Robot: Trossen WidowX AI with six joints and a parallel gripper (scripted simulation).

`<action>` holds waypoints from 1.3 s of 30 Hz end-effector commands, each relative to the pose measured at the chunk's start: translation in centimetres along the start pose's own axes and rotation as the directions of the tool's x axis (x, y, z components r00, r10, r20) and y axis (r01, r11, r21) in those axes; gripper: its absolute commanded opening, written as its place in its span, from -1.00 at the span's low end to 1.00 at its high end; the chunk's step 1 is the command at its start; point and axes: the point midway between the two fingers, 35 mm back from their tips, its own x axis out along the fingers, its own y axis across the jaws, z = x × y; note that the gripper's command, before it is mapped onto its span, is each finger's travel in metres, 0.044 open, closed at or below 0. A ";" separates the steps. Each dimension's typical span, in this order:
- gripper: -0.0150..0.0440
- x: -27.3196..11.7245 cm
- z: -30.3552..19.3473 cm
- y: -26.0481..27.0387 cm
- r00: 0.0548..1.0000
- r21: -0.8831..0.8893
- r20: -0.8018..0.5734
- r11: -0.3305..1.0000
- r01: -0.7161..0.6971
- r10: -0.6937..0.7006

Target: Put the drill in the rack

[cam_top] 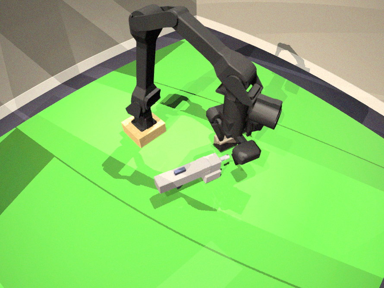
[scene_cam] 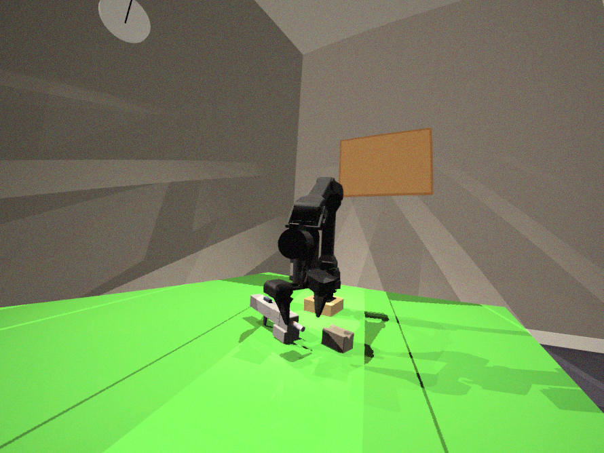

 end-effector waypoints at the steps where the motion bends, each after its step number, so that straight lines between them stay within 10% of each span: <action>1: 1.00 0.6 0.5 0.2 1.000 -0.082 -0.002 0.997 0.005 -0.006; 39: 1.00 4.4 -0.5 0.1 1.000 -0.082 -0.003 0.997 0.005 -0.006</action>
